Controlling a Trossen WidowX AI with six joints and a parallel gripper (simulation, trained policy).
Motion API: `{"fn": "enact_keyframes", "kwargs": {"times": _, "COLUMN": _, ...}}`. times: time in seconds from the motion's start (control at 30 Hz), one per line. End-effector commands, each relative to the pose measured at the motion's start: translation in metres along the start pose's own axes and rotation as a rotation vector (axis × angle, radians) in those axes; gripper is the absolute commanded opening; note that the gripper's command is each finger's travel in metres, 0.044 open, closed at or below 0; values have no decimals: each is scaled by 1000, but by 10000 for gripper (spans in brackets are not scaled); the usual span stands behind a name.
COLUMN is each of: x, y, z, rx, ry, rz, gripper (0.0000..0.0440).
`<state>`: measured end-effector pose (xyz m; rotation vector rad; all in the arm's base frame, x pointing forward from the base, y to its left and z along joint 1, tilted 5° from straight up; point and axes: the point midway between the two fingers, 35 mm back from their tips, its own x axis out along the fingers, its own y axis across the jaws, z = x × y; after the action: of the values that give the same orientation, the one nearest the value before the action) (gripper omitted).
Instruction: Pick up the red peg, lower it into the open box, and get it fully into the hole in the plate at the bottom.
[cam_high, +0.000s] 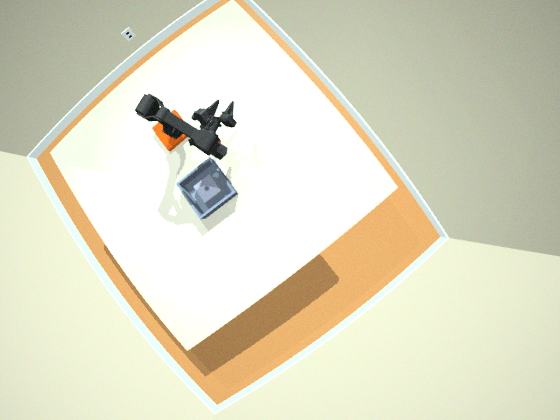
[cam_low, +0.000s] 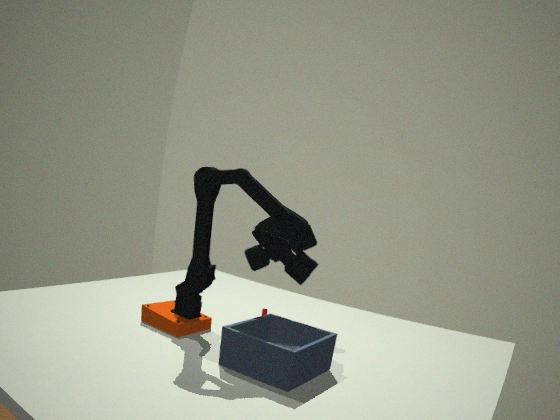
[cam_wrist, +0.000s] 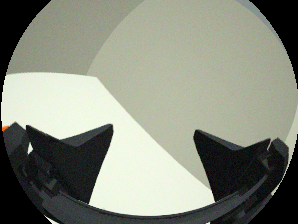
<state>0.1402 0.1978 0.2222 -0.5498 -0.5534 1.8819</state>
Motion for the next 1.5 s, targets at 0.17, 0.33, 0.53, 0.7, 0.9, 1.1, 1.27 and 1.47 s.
{"fn": "enact_keyframes", "kwargs": {"times": 0.17, "x": -3, "y": 11, "z": 4, "rx": 164, "ry": 73, "rz": 94, "gripper": 440}}
{"fn": "enact_keyframes", "kwargs": {"times": 0.33, "x": -6, "y": 18, "z": 8, "rx": 309, "ry": 151, "rz": 153, "gripper": 440}}
{"fn": "enact_keyframes", "kwargs": {"times": 0.53, "x": -12, "y": 24, "z": 13, "rx": 481, "ry": 269, "rz": 189, "gripper": 440}}
{"fn": "enact_keyframes", "kwargs": {"times": 0.7, "x": -17, "y": 29, "z": 16, "rx": 625, "ry": 371, "rz": 193, "gripper": 440}}
{"fn": "enact_keyframes", "kwargs": {"times": 0.9, "x": -24, "y": 33, "z": 18, "rx": 795, "ry": 494, "rz": 172, "gripper": 440}}
{"fn": "enact_keyframes", "kwargs": {"times": 1.1, "x": -30, "y": 39, "z": 18, "rx": 970, "ry": 606, "rz": 131, "gripper": 440}}
{"fn": "enact_keyframes", "kwargs": {"times": 1.27, "x": -35, "y": 44, "z": 15, "rx": 1118, "ry": 691, "rz": 89, "gripper": 440}}
{"fn": "enact_keyframes", "kwargs": {"times": 1.47, "x": -40, "y": 51, "z": 11, "rx": 1296, "ry": 786, "rz": 30, "gripper": 440}}
